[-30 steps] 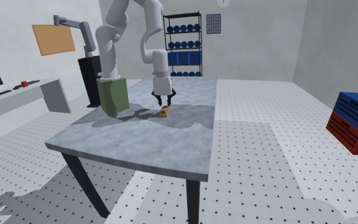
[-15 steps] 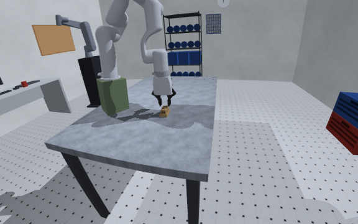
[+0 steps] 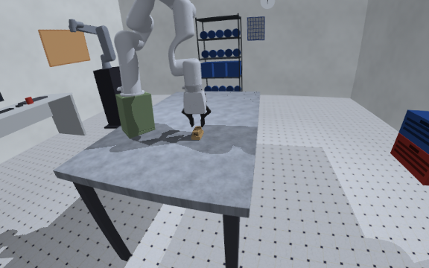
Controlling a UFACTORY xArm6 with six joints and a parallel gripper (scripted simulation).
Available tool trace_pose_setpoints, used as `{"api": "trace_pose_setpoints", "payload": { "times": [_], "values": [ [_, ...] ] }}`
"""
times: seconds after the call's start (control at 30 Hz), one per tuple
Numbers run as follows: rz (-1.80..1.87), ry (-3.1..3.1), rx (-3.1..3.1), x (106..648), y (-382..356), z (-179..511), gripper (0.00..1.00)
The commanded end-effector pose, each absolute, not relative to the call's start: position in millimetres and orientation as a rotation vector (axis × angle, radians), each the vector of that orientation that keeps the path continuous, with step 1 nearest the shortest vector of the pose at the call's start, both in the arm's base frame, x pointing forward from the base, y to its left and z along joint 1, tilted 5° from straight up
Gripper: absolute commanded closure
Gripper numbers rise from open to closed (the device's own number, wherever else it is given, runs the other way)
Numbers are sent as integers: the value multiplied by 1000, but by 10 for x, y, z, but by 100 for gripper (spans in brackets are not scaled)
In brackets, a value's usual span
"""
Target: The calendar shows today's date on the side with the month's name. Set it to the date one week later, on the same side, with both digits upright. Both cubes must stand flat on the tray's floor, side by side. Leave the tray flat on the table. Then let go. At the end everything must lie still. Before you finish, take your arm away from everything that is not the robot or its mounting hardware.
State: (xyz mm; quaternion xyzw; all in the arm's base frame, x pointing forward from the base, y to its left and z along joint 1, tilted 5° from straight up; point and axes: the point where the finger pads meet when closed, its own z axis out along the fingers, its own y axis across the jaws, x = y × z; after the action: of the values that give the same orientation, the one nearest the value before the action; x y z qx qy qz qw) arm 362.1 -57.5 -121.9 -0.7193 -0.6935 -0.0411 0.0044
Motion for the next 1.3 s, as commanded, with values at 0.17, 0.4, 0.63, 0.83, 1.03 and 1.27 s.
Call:
{"api": "trace_pose_setpoints", "payload": {
  "times": [0.17,0.4,0.63,0.83,1.03,1.27],
  "values": [
    [-131,-2174,-2255,3632,-577,-1213,53],
    [-131,-2174,-2255,3634,-575,-1240,53],
    [-131,-2174,-2255,3639,-569,-1334,53],
    [-131,-2174,-2255,3643,-565,-1398,53],
    [-131,-2174,-2255,3646,-561,-1462,53],
    [-131,-2174,-2255,3647,-561,-1473,53]
  ]
}}
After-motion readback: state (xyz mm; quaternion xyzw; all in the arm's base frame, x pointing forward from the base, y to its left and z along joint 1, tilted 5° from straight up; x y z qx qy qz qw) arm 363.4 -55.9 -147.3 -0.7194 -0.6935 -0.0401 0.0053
